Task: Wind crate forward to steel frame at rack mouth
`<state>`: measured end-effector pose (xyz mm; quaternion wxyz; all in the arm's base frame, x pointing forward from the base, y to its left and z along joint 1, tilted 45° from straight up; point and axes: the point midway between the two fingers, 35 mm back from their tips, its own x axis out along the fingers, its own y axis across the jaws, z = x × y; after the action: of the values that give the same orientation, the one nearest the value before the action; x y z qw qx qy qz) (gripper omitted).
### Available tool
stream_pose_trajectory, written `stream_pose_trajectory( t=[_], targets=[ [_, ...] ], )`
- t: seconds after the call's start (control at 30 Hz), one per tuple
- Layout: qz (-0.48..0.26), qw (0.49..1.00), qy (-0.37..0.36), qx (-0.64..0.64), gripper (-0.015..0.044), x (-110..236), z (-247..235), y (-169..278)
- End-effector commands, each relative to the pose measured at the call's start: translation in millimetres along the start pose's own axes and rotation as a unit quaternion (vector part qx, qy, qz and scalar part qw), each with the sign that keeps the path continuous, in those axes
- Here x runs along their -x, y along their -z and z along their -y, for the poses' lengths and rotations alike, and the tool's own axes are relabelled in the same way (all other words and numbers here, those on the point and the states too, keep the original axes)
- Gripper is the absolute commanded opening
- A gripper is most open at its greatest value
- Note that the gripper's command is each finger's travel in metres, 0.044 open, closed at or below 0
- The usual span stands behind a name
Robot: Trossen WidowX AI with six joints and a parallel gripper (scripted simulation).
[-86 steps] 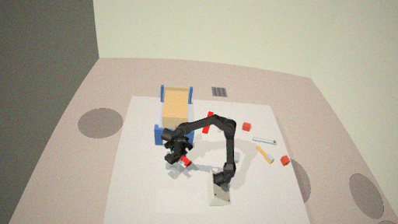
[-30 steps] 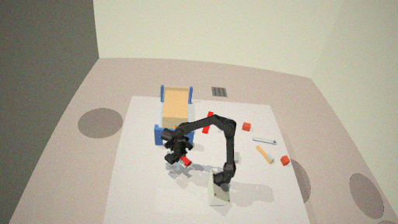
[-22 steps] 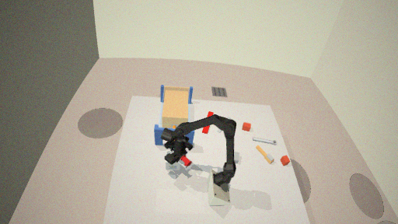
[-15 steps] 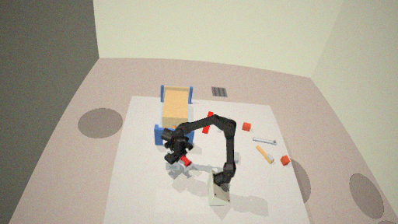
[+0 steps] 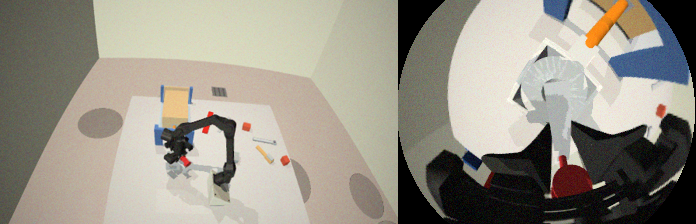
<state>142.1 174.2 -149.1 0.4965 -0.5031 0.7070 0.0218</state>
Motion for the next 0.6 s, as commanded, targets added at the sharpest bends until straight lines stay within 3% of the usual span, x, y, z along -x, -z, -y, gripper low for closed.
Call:
stream_pose_trajectory(
  t=[0.0, 0.57],
  targets=[
    [-0.004, 1.0, -0.002, 0.015, 0.0, -4.0, 0.3, -0.2],
    [-0.007, 0.997, 0.001, 0.078, 0.0, -4.3, 5.4, -0.3]
  ],
)
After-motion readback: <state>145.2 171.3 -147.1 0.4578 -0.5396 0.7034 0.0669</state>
